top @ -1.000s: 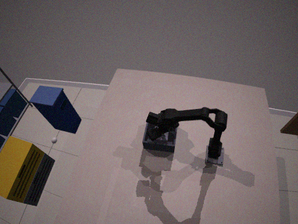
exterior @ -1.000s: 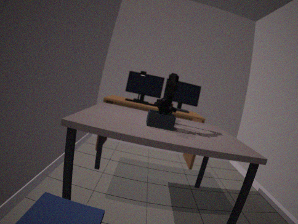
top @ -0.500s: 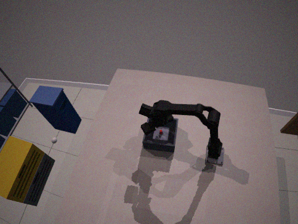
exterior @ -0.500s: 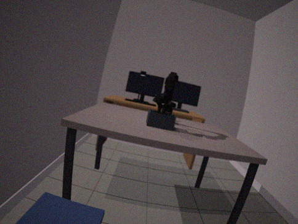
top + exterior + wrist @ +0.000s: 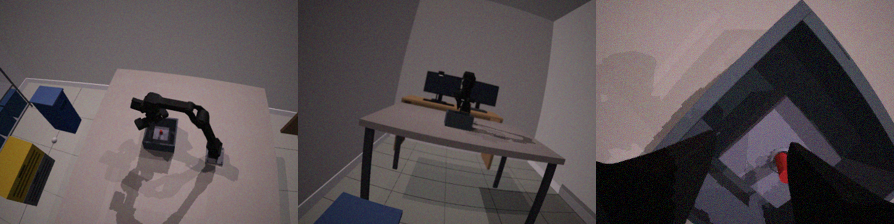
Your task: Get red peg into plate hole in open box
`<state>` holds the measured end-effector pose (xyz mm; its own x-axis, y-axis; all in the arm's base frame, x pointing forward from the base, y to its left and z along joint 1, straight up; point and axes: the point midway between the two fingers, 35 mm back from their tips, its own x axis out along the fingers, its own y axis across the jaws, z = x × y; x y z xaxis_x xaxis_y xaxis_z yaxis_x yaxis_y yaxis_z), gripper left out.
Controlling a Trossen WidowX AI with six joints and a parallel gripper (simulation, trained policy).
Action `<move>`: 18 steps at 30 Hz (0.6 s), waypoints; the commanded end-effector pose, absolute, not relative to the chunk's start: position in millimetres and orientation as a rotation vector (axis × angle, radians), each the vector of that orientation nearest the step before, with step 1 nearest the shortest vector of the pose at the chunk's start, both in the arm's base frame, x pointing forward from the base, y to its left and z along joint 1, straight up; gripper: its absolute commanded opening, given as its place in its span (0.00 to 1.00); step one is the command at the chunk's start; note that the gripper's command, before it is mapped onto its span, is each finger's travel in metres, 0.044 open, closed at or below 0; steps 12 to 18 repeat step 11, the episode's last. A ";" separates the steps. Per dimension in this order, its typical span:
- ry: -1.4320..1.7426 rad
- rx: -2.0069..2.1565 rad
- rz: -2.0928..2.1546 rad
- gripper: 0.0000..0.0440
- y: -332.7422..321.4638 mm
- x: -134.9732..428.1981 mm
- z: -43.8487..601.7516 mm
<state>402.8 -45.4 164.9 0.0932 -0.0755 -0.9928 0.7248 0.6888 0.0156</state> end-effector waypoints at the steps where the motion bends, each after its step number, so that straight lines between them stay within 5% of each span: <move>1: 1.383 0.619 -0.658 0.46 -41.1 405.9 171.8; 18: 1.385 0.655 -0.676 0.48 -30.6 423.4 180.0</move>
